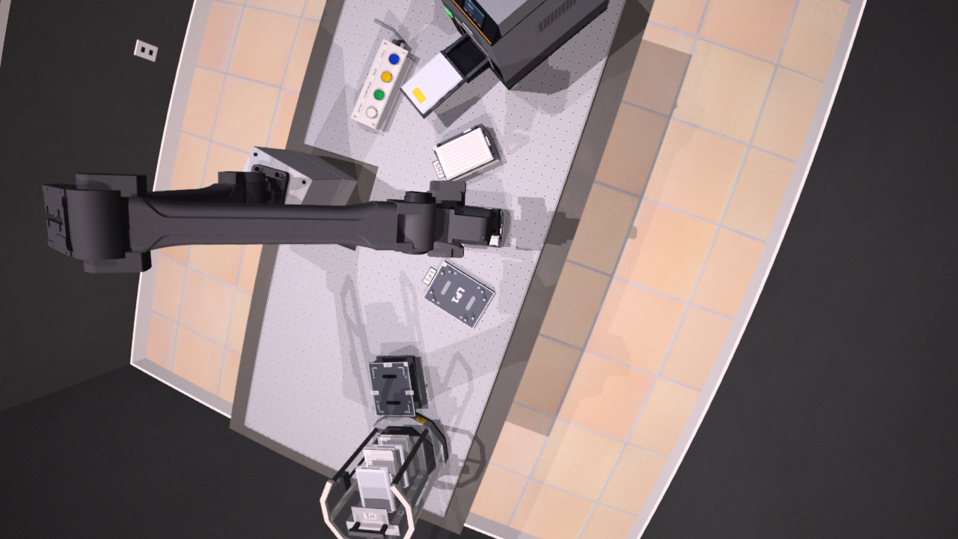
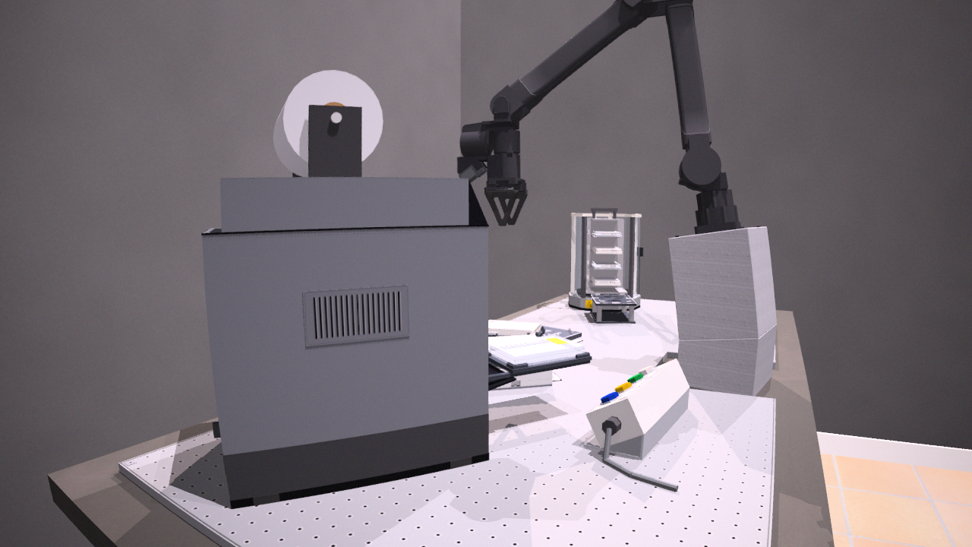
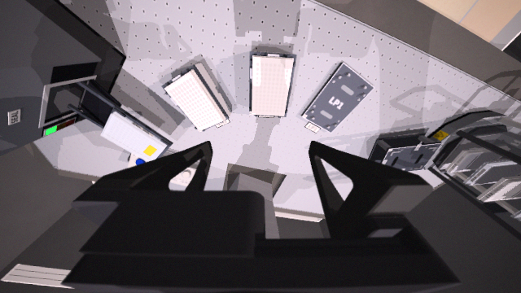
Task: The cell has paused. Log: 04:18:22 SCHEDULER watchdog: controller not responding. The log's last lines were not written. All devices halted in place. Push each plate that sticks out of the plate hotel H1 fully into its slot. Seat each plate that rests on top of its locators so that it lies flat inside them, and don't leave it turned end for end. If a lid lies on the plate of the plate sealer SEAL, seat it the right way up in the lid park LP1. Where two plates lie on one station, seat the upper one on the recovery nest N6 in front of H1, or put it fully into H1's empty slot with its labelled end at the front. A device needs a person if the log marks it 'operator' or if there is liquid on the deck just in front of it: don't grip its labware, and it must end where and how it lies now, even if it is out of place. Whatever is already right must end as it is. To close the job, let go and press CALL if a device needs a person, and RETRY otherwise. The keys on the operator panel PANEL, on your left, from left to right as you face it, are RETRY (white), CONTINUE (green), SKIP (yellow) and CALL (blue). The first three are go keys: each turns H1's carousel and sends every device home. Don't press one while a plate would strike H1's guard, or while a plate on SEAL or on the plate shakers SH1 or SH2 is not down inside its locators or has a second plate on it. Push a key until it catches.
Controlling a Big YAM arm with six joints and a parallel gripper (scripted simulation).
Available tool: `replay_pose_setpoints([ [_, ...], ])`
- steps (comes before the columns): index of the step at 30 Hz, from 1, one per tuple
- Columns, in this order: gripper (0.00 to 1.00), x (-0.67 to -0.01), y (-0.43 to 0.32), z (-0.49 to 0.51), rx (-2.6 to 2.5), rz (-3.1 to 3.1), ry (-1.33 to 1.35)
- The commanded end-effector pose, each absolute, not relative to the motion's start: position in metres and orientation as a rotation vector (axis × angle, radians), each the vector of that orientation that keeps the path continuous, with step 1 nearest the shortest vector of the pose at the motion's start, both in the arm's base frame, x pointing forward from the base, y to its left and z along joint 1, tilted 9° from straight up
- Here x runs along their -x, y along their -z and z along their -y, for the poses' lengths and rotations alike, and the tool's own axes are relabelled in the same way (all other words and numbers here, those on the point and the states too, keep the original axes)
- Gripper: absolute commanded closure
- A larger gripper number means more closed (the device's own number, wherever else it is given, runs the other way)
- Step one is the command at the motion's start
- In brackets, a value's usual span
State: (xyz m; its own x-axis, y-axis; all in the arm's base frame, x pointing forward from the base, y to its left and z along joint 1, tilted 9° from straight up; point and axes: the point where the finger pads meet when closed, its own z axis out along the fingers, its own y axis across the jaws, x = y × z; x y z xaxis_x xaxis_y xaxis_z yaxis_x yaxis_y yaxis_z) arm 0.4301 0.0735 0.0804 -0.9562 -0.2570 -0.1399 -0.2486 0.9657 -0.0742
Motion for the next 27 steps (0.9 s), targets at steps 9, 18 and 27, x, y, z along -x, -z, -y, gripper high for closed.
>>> replay_pose_setpoints([
  [9,0.00,-0.424,-0.084,-0.107,0.350,-2.945,0.082],
  [18,0.00,-0.425,-0.082,-0.103,0.630,-2.908,0.108],
  [27,0.00,-0.425,-0.082,-0.104,0.869,-2.852,0.128],
])
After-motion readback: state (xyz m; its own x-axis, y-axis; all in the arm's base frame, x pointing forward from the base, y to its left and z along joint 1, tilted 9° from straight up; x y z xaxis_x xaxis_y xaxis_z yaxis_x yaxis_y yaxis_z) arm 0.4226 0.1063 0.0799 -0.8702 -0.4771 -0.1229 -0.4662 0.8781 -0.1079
